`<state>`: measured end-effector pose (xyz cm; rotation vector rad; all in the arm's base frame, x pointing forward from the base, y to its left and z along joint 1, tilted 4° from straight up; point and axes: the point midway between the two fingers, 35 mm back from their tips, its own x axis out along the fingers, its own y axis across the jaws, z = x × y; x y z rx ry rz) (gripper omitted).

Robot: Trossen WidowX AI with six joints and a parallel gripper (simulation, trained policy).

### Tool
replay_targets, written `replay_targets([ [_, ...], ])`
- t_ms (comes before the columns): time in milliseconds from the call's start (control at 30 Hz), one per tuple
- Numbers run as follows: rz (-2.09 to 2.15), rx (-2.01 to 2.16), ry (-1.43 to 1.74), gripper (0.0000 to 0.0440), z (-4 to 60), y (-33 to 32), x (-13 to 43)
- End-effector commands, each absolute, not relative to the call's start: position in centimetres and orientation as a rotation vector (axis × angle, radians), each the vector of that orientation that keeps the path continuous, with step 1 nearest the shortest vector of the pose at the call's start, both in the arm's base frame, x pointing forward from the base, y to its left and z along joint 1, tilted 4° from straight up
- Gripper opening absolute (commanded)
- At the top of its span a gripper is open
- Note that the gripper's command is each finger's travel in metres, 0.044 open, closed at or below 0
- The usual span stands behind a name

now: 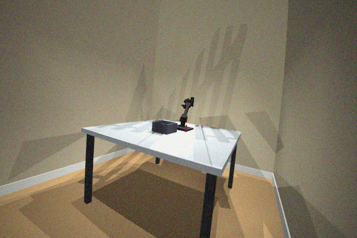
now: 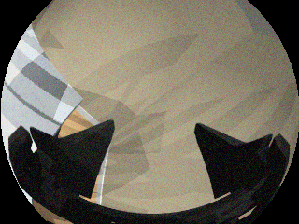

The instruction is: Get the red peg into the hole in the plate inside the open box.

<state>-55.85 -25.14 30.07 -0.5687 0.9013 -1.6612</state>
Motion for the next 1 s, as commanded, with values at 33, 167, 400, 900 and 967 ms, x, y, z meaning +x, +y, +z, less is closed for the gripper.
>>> replay_targets([
  [33,-1.642,-0.567,0.888,0.0438,30.0,-26.6,-54.9],
  [167,-1.596,-0.498,0.815,0.044,29.2,-31.5,-51.8],
  [400,-1.542,-0.295,0.672,0.044,27.2,-39.5,-45.6],
  [900,-1.374,0.203,0.516,0.044,21.7,-51.7,-26.4],
  [967,-1.348,0.271,0.513,0.044,21.0,-52.5,-23.2],
])
